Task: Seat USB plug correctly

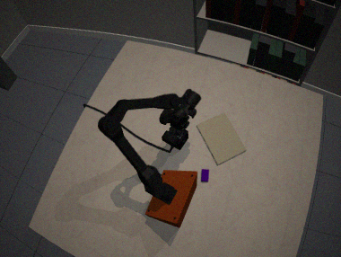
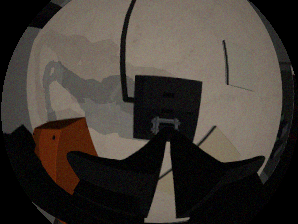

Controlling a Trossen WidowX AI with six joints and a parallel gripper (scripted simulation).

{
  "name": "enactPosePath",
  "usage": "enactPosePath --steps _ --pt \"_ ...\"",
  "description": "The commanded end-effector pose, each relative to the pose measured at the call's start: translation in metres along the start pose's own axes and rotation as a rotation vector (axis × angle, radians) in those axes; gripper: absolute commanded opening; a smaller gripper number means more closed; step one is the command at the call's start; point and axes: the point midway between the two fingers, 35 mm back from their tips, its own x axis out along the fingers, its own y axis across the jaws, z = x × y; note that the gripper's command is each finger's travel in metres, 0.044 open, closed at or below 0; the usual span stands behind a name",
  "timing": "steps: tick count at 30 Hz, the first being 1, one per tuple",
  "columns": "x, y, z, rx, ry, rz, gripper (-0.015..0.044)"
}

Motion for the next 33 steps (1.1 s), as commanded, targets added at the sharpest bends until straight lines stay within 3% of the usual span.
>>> enactPosePath --steps 1,28,31,33 --pt "0.0027 0.0004 0.0005 -0.002 0.000 0.005 0.0000" --pt "0.0027 0.0004 0.0005 -0.002 0.000 0.005 0.0000" --pt "0.0002 -0.0001 -0.0002 0.001 0.000 -0.001 0.0079" --pt "0.0002 -0.0001 -0.0002 0.001 0.000 -0.001 0.0095"
